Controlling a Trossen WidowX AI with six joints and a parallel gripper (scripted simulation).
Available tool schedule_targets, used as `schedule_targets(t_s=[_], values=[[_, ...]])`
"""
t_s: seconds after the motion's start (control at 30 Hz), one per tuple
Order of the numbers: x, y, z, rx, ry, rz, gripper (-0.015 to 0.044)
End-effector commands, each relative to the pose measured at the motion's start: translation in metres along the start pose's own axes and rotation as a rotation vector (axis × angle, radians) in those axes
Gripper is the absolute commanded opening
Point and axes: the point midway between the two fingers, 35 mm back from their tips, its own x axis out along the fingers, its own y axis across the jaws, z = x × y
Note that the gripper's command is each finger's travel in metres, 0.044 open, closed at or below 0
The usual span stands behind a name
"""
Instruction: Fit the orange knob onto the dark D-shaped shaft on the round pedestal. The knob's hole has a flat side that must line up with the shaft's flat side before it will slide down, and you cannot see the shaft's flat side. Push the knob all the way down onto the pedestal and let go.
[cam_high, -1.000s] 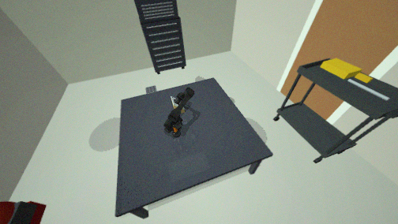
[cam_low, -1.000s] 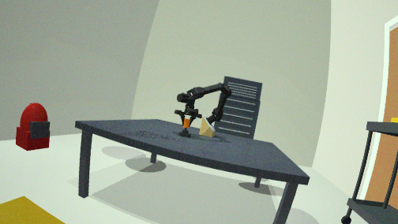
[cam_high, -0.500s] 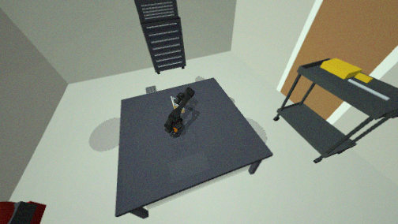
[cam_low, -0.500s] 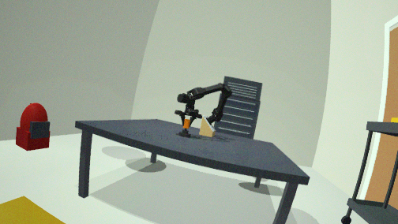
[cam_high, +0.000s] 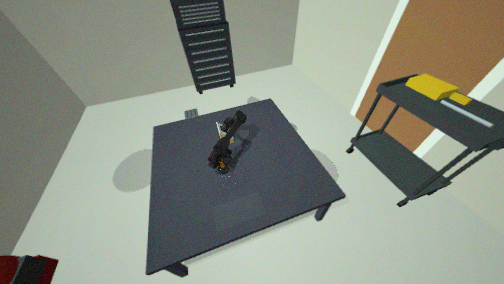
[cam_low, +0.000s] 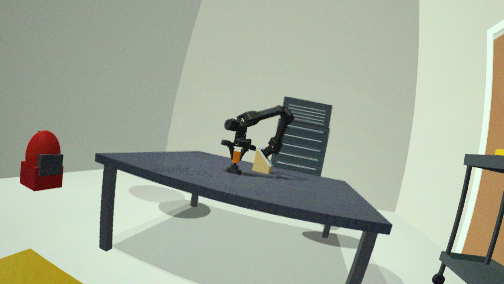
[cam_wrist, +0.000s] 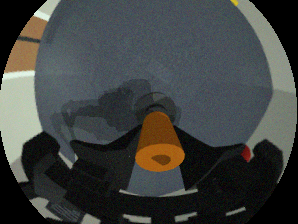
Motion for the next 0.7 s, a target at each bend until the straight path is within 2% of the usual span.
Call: schedule_targets(t_s=[0.0,0.67], values=[[0.0002,0.0004,0.0003,0.016,-0.003,0.002,0.0],[0.0017,-0.0013,0.0019,-0.04,-0.003,0.002,0.0]])
